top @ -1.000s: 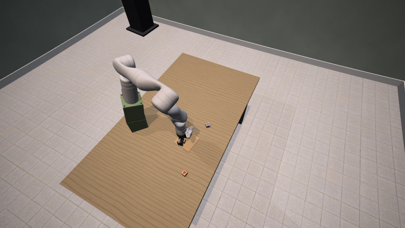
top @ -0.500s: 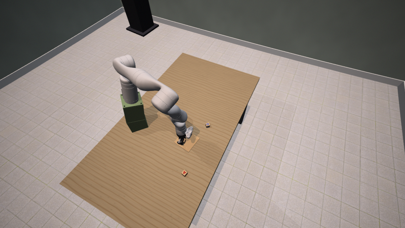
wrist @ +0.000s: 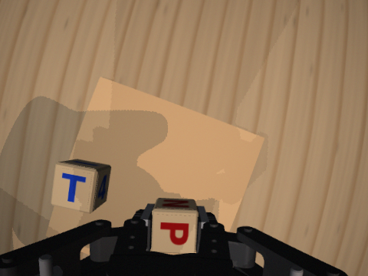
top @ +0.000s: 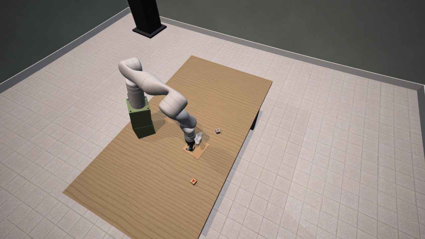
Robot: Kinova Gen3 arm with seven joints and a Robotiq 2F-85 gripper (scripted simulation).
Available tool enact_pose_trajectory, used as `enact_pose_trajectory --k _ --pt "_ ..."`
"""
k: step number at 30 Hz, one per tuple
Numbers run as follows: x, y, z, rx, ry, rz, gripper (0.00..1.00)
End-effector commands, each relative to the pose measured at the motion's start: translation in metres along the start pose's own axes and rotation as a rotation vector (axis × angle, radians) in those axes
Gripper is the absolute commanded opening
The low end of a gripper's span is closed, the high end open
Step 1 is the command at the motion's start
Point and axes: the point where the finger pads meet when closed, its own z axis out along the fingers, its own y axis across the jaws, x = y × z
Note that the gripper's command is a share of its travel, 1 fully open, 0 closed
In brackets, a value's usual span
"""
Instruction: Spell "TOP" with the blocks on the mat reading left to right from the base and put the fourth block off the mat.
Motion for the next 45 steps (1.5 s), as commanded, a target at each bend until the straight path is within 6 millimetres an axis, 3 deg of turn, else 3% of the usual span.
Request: enact_pose_trajectory --k 1,26,33,35,45 --pt "0.001 0.000 0.000 0.000 0.001 0.000 0.26" --pt "0.001 0.000 -0.003 0.000 0.001 0.000 0.26" --pt "0.001 0.000 -0.035 0.000 0.001 0.000 0.26" --pt "0.001 0.000 -0.035 0.000 0.001 0.000 0.26" --pt "0.000 0.000 -0.093 0.000 0.001 0.000 0.26"
